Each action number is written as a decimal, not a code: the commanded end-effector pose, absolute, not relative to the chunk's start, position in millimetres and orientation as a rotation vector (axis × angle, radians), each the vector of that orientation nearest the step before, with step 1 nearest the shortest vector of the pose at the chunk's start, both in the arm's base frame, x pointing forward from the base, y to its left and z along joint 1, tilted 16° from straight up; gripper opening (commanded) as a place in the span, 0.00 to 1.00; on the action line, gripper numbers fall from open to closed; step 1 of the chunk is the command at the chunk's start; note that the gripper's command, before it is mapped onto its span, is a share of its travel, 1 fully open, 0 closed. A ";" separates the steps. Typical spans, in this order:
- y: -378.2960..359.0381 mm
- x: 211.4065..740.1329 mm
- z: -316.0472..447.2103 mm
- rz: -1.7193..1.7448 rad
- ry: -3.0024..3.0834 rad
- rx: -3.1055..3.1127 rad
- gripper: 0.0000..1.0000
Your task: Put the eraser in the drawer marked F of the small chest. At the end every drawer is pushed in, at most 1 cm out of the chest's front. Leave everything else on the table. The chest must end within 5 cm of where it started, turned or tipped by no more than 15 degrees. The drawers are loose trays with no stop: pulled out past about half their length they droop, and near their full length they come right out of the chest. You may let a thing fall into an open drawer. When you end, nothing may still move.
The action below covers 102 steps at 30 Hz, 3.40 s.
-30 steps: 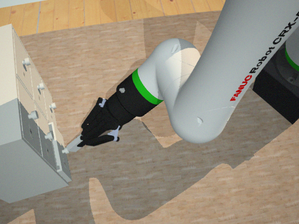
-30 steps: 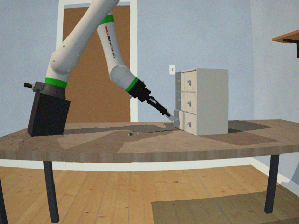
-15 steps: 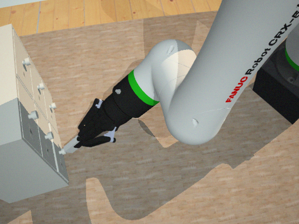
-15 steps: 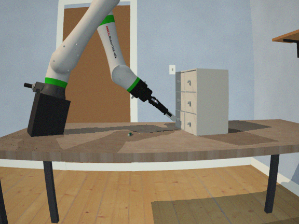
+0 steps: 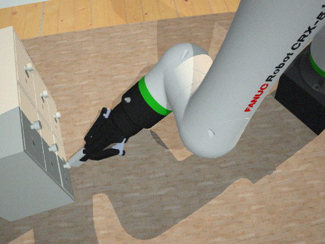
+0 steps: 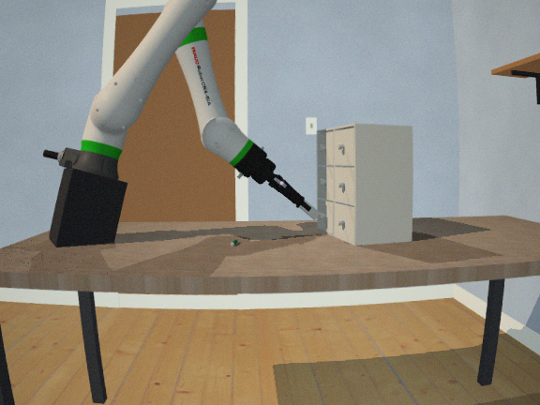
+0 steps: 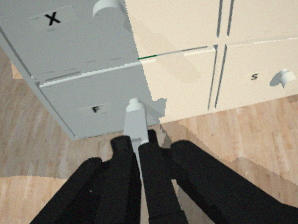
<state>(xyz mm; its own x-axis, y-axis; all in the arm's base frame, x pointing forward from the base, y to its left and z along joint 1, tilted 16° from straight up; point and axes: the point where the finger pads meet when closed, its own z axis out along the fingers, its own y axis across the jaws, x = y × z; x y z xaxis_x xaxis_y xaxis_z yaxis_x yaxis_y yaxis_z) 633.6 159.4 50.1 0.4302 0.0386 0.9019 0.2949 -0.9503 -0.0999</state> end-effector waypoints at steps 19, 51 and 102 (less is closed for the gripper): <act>159.3 633.7 50.3 -1.531 -0.291 -2.442 0.00; 157.6 627.6 48.6 -1.531 -0.291 -2.442 0.00; 148.1 517.4 109.2 -1.369 -0.348 -2.451 0.00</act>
